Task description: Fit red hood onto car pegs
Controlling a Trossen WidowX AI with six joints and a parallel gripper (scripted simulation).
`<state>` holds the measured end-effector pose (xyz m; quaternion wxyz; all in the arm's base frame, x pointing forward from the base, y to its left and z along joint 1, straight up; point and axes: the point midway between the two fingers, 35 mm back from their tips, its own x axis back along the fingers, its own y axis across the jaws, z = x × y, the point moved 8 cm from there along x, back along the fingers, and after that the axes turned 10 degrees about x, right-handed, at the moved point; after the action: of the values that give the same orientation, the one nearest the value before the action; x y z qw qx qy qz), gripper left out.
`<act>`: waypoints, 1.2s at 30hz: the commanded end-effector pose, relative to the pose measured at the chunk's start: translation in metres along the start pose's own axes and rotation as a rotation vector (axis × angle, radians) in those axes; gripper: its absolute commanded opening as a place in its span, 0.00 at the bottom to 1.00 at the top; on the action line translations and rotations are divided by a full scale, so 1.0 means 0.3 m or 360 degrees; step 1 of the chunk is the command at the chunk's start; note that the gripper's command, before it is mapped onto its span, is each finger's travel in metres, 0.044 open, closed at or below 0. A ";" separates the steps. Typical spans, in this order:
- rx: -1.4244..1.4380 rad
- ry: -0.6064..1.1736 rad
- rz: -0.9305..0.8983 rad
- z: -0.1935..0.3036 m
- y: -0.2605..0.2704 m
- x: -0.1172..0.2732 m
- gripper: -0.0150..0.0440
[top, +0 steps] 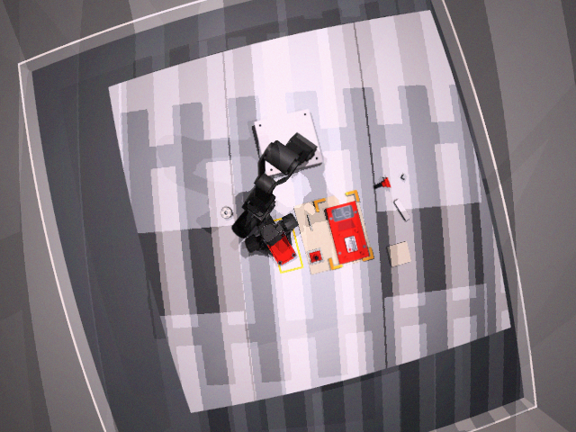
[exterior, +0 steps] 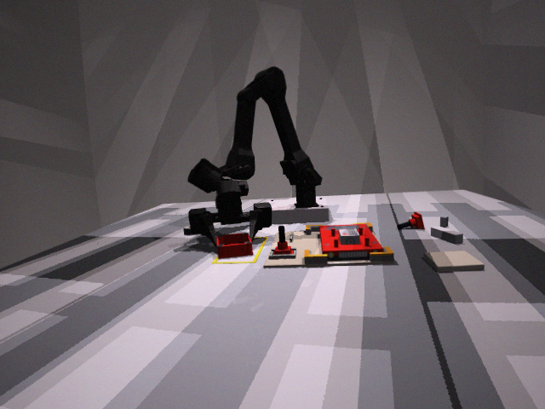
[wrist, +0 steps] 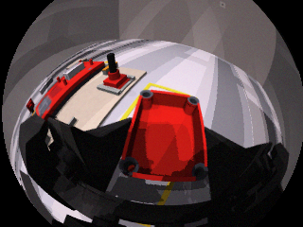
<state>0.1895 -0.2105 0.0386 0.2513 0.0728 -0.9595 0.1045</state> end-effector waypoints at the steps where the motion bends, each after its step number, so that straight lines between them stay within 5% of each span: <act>1: -0.0001 0.0003 0.0001 0.000 0.000 0.000 0.77; 5: -0.0001 0.0003 0.0001 0.000 0.000 0.000 0.72; 16: 0.0000 0.0002 0.0001 -0.075 -0.025 0.040 0.25; 36: -0.0016 -0.0001 0.0001 -0.212 -0.039 0.124 0.25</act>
<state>0.1892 -0.2100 0.1120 0.2513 0.0724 -0.9595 0.1047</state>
